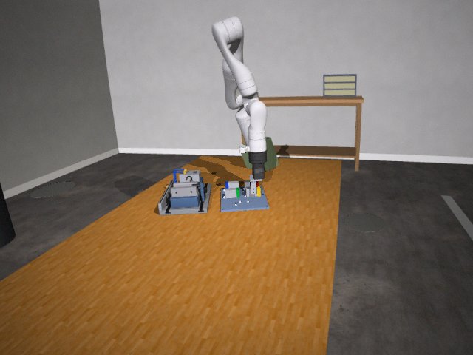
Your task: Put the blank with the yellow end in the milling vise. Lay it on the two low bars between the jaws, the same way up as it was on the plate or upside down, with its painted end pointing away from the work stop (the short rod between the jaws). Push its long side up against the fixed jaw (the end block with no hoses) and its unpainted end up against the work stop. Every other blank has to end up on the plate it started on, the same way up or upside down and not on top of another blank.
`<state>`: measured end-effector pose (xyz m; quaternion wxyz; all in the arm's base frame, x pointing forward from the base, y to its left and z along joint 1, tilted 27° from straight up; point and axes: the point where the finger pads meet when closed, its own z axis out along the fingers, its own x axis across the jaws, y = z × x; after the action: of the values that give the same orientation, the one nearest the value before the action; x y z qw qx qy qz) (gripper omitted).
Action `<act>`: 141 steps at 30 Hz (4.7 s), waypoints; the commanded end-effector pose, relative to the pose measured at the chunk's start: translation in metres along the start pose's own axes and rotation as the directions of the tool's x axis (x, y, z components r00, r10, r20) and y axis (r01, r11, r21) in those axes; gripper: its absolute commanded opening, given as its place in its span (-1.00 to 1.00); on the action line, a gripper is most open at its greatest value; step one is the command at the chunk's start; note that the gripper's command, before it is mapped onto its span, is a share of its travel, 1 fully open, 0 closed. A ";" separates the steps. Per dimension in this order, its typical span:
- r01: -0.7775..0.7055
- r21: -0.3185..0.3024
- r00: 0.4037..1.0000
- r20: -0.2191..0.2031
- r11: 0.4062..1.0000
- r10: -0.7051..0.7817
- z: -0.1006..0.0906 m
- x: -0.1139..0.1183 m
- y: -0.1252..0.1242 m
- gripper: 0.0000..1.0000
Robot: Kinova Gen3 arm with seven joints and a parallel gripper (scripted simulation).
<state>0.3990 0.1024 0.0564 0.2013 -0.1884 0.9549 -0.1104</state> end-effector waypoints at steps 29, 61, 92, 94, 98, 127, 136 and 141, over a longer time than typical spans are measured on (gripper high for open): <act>0.000 0.000 1.000 0.000 1.000 0.000 -0.002 0.000 0.000 1.00; 0.000 0.000 1.000 0.000 1.000 0.000 -0.002 -0.001 0.000 -1.00; 0.000 0.000 1.000 0.000 1.000 0.000 -0.002 -0.001 0.000 -1.00; 0.000 0.000 1.000 0.000 1.000 0.000 -0.002 -0.001 0.000 -1.00; 0.000 0.000 1.000 0.000 1.000 0.000 -0.002 -0.001 0.000 -1.00; 0.000 0.000 1.000 0.000 1.000 0.000 -0.030 -0.001 0.000 -1.00; 0.002 0.002 1.000 -0.005 1.000 -0.002 -0.041 0.003 0.000 -1.00; 0.001 0.001 1.000 -0.002 1.000 -0.001 -0.051 0.002 0.000 -1.00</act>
<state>0.3743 0.1054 0.0935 0.1943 -0.1898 0.9555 -0.1155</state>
